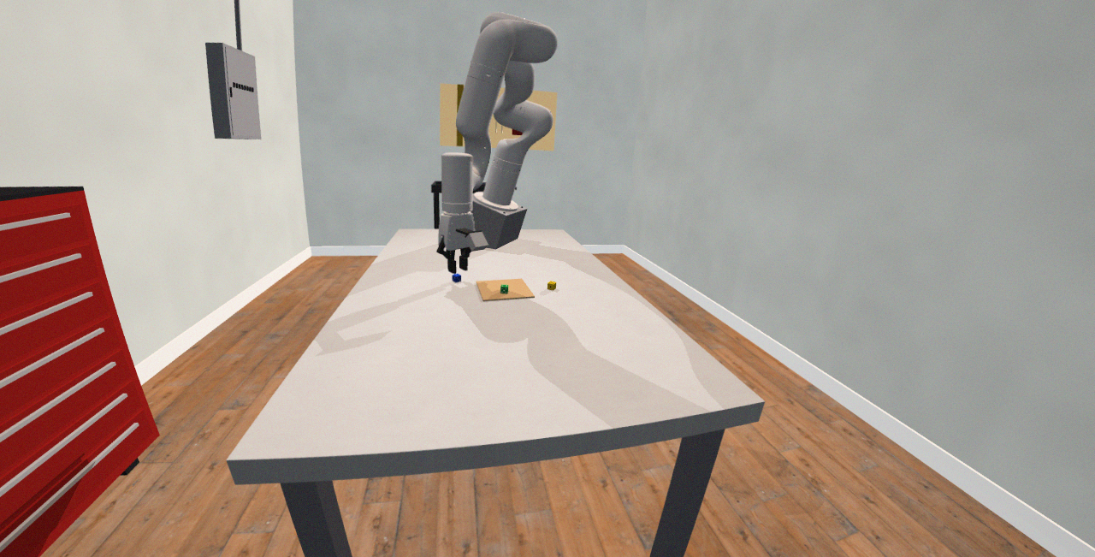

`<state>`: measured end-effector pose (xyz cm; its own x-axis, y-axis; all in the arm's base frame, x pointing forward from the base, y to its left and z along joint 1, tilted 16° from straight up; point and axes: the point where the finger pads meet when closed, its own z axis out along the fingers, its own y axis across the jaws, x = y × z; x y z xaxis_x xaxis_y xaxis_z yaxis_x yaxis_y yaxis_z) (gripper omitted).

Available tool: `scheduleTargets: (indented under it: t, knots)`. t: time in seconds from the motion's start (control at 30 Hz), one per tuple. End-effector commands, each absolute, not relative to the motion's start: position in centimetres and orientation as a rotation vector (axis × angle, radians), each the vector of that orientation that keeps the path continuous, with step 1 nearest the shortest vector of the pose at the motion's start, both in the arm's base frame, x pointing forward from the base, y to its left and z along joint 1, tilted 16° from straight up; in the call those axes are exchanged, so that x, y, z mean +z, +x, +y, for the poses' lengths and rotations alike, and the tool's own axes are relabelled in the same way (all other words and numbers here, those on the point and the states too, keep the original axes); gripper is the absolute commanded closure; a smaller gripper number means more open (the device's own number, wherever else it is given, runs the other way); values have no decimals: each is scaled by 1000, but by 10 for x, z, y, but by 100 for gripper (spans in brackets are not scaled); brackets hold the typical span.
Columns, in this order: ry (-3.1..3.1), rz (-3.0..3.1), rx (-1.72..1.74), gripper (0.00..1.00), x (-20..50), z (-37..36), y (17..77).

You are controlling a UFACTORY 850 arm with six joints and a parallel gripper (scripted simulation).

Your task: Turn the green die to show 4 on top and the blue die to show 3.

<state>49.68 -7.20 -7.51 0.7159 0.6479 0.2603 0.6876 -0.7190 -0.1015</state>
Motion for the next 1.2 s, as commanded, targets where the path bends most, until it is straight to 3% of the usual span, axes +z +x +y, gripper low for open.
scheduleTargets:
  t: [0.0, 1.17]
  knots:
    - [-2731, -1074, -310, 64, -78, -71, 498]
    - [-2731, -1074, -310, 64, -82, -70, 498]
